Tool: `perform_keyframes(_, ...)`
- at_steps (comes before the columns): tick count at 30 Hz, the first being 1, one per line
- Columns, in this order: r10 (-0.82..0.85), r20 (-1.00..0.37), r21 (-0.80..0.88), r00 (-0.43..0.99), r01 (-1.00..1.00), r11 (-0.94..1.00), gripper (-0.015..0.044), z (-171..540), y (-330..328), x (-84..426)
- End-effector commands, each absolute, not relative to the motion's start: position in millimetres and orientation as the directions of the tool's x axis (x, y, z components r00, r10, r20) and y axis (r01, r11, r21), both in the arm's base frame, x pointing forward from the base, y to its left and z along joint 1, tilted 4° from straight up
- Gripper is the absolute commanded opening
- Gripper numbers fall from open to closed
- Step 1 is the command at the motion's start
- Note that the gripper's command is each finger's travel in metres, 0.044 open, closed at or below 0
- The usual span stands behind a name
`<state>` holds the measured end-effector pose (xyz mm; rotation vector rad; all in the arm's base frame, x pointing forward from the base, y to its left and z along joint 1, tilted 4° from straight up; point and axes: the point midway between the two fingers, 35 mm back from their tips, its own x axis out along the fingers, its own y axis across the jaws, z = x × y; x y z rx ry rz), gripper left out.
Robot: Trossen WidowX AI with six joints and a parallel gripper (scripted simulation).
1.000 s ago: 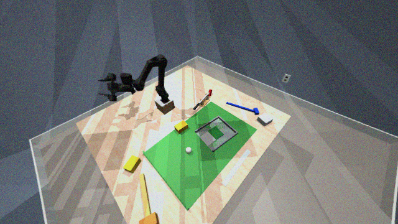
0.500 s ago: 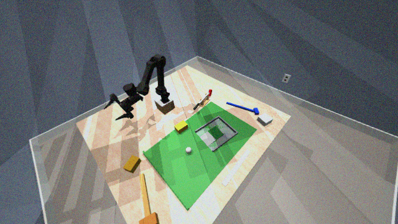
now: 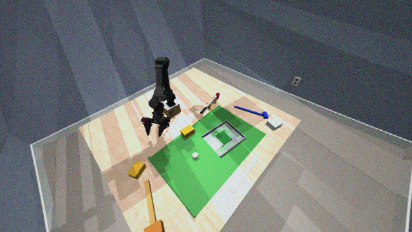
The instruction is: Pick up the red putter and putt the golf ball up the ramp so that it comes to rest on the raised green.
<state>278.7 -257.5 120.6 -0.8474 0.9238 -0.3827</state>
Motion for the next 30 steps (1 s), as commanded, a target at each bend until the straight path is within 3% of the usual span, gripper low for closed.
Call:
perform_keyframes(1, -0.428, -0.64, -0.708, 0.638, -0.274, 0.651, 0.044, 101.9, -192.4, 316.7)
perform_keyframes(9, -0.094, -0.783, -0.557, 0.615, -0.624, 0.548, 0.044, 76.1, -68.2, 341.9)
perform_keyframes(18, 0.221, -0.907, -0.321, 0.359, -0.928, 0.188, 0.044, 55.2, 71.3, 305.9)
perform_keyframes(25, 0.317, -0.948, -0.09, 0.014, -0.97, -0.225, 0.044, 51.1, 158.6, 236.5)
perform_keyframes(30, 0.317, -0.948, -0.059, -0.034, -0.959, -0.278, 0.044, 51.3, 168.0, 219.9)
